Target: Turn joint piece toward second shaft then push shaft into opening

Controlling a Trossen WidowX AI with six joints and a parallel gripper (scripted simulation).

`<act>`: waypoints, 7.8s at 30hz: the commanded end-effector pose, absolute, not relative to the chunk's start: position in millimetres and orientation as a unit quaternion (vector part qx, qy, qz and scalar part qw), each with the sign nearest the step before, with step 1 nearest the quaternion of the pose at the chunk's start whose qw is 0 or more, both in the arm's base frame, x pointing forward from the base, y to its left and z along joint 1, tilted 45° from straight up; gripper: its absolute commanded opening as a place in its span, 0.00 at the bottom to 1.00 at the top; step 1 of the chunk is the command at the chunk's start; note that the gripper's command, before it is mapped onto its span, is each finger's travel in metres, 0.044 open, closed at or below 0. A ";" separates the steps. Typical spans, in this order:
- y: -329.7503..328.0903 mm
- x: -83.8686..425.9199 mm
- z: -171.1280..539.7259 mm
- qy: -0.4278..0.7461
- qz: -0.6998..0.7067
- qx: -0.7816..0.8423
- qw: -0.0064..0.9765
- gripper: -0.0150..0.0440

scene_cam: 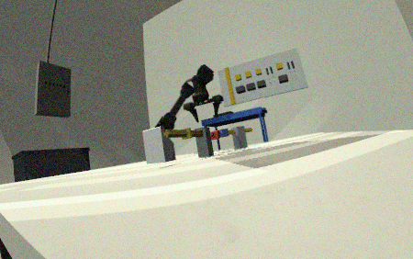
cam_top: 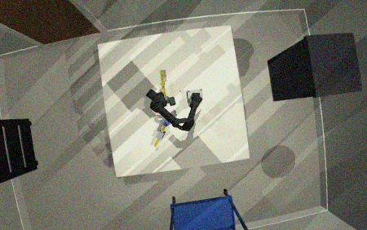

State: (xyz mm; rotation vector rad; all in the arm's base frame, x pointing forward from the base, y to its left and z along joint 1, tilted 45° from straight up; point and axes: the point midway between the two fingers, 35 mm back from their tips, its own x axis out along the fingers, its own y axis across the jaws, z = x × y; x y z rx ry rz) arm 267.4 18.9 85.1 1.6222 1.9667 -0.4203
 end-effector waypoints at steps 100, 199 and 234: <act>147.9 245.2 61.6 0.727 -0.179 0.616 0.244 0.56; 144.9 244.9 63.2 0.717 -0.204 0.610 0.267 0.25; 141.0 244.9 65.9 0.701 -0.237 0.604 0.297 0.50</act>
